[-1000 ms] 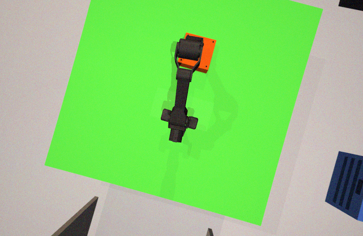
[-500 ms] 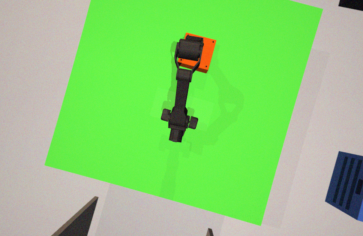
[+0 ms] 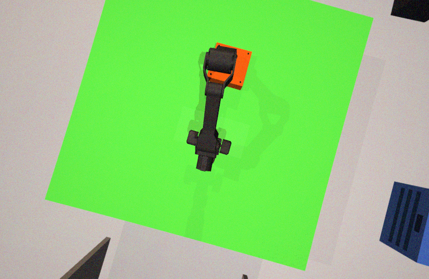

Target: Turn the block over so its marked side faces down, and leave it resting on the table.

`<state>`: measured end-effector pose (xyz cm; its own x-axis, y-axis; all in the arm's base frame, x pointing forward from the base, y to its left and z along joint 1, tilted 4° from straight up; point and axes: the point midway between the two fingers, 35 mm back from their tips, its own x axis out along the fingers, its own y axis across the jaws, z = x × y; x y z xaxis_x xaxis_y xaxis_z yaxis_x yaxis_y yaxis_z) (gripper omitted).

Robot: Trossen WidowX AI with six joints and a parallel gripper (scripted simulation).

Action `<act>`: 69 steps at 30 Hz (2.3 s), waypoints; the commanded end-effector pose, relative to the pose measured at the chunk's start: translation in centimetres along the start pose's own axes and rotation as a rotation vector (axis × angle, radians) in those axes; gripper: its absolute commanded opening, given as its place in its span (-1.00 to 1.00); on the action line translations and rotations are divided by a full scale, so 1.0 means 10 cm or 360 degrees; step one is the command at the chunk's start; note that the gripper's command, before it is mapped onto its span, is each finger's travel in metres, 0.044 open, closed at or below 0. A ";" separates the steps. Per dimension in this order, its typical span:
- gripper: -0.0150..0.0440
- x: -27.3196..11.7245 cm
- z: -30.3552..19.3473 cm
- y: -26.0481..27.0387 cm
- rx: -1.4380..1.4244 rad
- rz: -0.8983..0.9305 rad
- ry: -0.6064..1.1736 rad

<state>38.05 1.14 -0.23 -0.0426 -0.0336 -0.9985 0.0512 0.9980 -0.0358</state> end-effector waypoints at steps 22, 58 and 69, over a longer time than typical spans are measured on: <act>-0.49 -0.06 0.08 0.01 -0.0005 0.0002 -0.0453; -0.49 0.22 0.12 0.02 -0.0010 0.0005 -0.1229; -0.49 0.28 0.08 0.02 -0.0008 0.0005 -0.1488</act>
<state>39.42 1.32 -2.38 0.7696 -0.0505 -0.6365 0.0448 0.9987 -0.0251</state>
